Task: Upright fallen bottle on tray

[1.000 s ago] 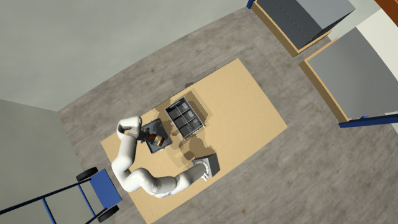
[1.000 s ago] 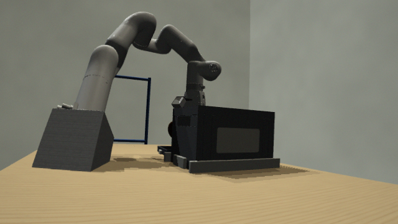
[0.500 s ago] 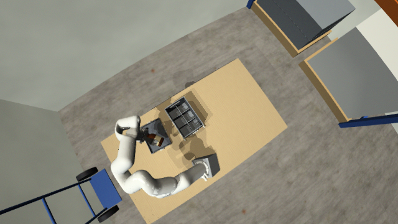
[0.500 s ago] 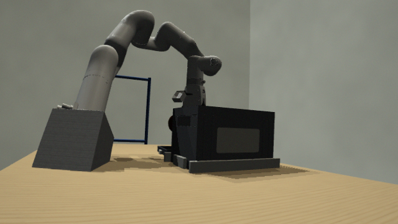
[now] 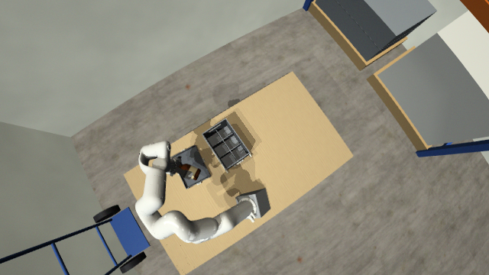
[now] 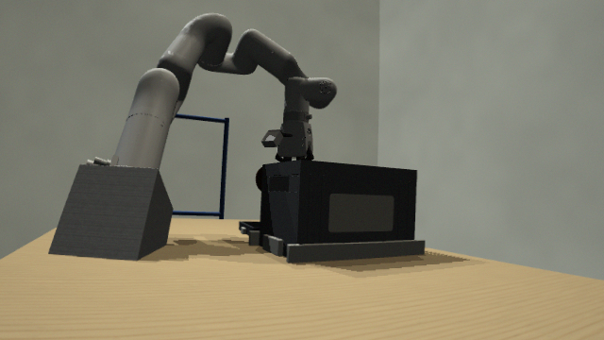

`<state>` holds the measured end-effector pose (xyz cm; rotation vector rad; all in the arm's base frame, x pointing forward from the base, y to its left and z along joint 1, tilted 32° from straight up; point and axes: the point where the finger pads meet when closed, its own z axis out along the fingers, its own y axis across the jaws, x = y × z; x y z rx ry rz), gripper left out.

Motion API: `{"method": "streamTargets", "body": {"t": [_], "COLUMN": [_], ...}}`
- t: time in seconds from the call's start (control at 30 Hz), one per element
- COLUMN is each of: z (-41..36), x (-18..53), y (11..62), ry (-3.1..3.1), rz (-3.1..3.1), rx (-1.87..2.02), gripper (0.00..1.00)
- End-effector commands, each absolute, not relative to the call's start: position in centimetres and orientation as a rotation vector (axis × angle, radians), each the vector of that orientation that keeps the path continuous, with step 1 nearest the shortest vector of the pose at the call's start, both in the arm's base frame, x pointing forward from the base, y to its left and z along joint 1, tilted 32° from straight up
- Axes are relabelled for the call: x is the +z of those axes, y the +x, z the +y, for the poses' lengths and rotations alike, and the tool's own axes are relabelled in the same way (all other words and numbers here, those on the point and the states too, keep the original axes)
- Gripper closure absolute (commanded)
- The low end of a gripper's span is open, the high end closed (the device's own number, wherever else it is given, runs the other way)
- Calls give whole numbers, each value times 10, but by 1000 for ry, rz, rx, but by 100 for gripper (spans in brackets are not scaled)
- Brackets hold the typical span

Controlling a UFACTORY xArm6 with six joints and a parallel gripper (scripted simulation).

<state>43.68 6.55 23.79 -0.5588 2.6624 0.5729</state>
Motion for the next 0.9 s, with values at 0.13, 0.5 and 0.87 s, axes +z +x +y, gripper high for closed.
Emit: {"method": "streamTargets", "body": {"t": [0.13,0.5,0.87], "z": [60,56,52], "x": [248,257,264], "y": [434,432,430], "ry": [-559,-559,-559], "rz": [2660,2660,2660], "rx": [571,571,571], "gripper": [100,100,100]}}
